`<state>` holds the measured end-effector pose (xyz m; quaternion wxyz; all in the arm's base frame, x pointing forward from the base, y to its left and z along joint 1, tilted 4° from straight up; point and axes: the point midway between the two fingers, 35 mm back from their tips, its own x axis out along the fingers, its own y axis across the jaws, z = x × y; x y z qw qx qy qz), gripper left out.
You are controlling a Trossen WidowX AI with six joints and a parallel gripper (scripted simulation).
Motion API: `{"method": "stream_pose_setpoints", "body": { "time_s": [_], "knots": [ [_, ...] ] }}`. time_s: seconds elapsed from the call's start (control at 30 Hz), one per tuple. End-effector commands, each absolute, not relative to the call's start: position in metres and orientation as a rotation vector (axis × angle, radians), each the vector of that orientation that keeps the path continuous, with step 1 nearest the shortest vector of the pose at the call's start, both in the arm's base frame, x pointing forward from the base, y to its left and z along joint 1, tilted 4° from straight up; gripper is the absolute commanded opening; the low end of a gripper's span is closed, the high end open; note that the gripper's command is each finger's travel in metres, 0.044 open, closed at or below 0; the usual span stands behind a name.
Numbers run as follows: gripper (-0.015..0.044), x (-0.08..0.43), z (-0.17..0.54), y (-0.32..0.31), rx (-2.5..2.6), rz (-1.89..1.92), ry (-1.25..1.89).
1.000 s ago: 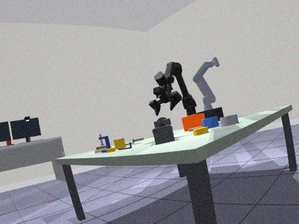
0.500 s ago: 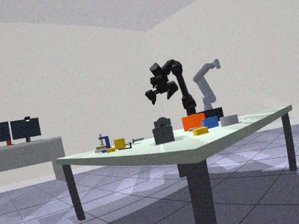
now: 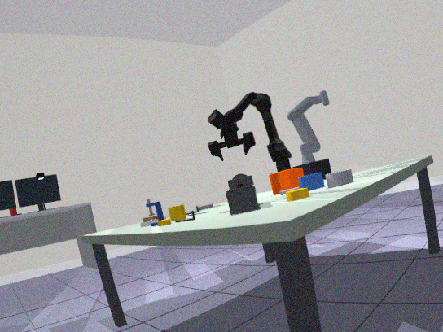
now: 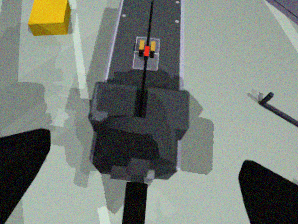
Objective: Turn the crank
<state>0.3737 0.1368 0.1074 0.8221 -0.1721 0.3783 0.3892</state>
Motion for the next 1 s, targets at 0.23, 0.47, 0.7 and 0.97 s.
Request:
{"method": "stream_pose_setpoints", "body": {
  "time_s": [0.23, 0.47, 0.7, 0.97],
  "knots": [
    [0.0440, 0.365, 0.096, 0.127, -0.390, 0.876, 0.764],
    [0.0440, 0.364, 0.067, 0.126, -0.390, 0.876, 0.764],
    [0.0440, 0.364, 0.060, 0.126, -0.390, 0.876, 0.764],
    [0.0440, 0.365, 0.047, 0.126, -0.390, 0.876, 0.765]
  ]
}}
